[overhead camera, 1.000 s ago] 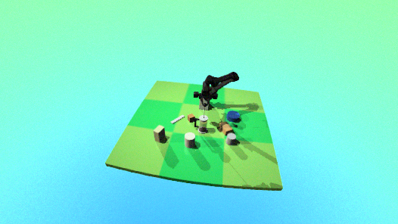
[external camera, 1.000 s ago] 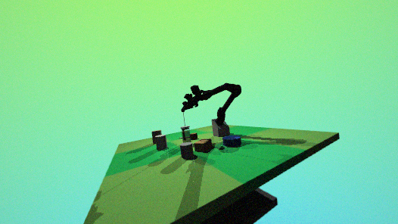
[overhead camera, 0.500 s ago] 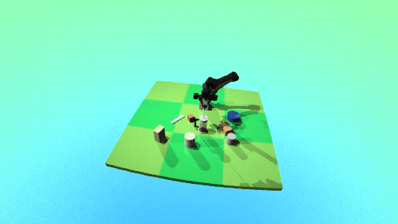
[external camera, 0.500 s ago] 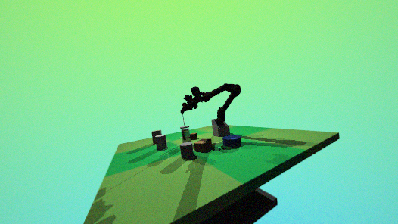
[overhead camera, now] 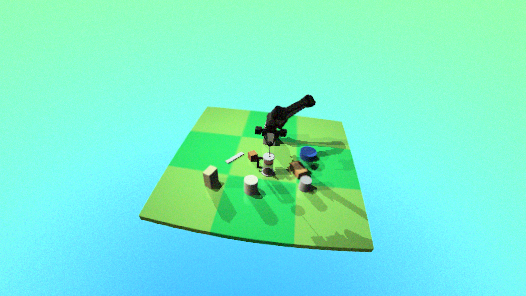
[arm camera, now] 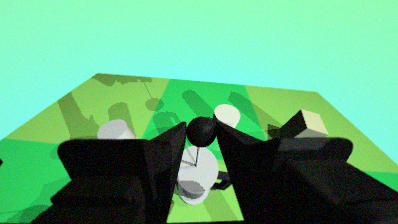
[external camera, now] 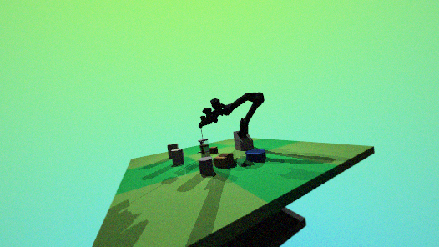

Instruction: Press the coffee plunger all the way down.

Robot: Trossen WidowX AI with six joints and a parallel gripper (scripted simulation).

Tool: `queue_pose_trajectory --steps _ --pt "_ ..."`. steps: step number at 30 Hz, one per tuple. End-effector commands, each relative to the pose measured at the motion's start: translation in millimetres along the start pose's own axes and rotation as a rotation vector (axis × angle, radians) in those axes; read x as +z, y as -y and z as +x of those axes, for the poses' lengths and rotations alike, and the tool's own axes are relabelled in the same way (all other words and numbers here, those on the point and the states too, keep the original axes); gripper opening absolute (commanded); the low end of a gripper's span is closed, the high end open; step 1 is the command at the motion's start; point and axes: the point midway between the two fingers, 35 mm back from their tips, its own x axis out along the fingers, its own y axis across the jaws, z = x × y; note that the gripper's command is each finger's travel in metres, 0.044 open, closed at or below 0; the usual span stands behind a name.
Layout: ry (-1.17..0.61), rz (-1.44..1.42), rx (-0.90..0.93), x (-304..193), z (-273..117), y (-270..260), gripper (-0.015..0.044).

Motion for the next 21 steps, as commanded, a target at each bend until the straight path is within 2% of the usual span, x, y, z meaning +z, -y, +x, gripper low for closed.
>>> queue_pose_trajectory --steps 1,21 --pt "-0.034 0.026 -0.004 -19.1 7.7 3.2 0.0125" --pt "-0.030 0.028 -0.002 -46.2 26.8 1.6 0.0125"
